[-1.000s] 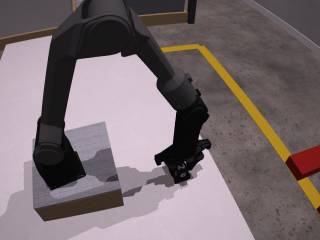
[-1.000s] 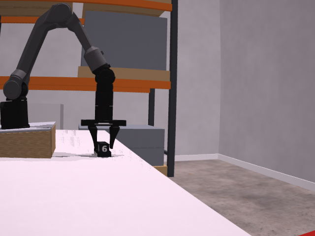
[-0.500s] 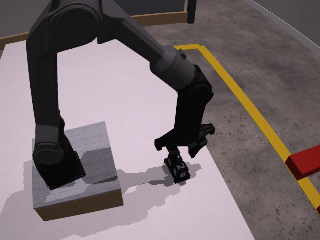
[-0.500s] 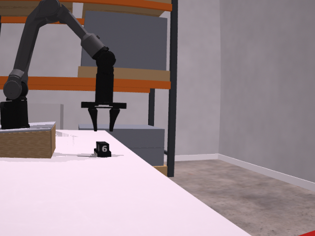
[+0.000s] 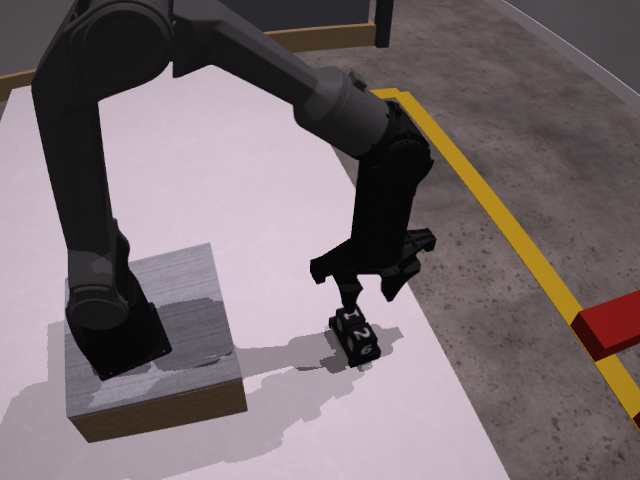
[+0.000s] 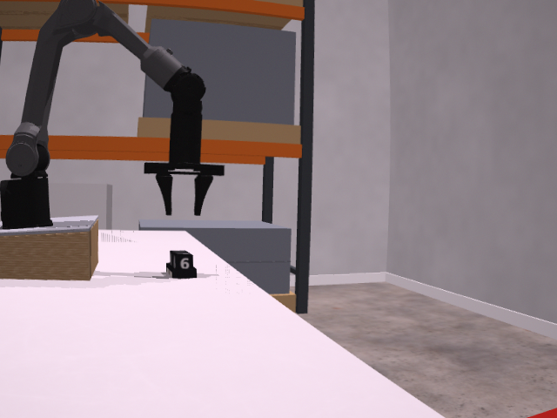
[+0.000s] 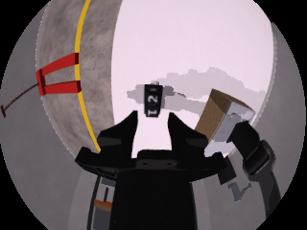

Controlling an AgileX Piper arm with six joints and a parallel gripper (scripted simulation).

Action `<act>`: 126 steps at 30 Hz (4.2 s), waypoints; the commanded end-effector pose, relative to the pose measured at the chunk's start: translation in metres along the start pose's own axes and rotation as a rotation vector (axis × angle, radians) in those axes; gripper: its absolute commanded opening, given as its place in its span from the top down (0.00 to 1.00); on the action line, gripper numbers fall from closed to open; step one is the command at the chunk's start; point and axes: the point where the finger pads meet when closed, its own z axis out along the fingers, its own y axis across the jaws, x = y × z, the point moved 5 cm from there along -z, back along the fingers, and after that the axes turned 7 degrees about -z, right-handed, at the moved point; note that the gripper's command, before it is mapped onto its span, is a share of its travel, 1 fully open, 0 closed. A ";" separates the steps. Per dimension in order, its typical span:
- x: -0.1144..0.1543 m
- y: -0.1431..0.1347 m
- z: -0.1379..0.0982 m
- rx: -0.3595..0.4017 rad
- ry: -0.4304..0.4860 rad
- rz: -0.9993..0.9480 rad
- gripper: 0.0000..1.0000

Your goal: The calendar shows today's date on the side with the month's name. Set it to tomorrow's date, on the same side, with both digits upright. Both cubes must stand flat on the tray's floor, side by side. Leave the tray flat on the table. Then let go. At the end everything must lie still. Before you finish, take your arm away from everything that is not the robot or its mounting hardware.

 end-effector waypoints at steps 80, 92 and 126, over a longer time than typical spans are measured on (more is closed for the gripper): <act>0.000 0.000 -0.085 -0.004 0.000 -0.002 0.00; 0.000 0.000 -0.085 -0.004 0.000 -0.002 0.00; 0.000 0.000 -0.085 -0.004 0.000 -0.002 0.00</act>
